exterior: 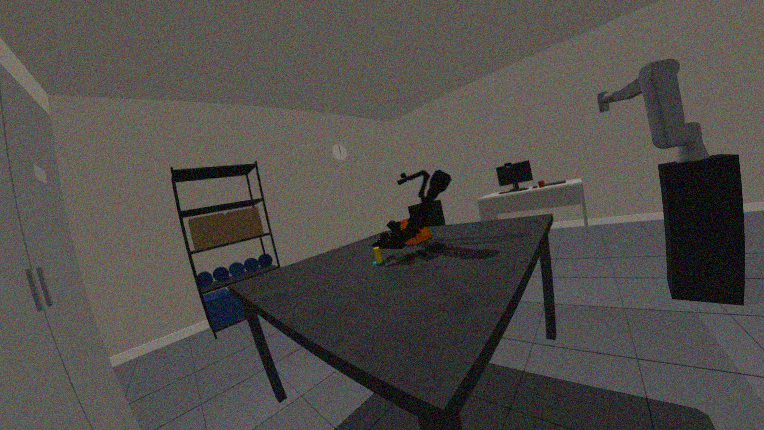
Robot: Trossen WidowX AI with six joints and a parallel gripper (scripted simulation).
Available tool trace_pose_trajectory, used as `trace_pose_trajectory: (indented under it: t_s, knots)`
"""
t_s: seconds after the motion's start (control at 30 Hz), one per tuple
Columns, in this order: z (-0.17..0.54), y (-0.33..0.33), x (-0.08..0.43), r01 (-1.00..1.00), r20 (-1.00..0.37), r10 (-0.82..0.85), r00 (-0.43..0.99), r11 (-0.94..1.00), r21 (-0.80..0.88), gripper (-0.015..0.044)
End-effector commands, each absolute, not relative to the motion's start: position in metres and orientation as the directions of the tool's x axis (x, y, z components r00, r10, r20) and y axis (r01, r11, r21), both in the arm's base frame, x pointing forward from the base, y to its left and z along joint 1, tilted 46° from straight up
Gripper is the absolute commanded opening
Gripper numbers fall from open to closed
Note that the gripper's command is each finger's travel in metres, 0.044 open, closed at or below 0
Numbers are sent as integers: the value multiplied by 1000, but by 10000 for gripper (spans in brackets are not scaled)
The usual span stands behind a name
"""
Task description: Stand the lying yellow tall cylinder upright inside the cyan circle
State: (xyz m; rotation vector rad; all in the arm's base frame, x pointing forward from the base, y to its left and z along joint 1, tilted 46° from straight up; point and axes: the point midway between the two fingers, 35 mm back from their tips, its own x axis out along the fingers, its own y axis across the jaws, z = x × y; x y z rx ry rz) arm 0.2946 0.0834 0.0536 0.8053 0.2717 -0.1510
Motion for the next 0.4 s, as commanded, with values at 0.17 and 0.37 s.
trace_pose_trajectory:
  t_s: [0.17, 0.37]
  knots:
    - [75, 62, 302, 235, -295, -30, 955, 685, 690, 400]
    - [89, 47, 303, 234, -292, -32, 956, 685, 690, 400]
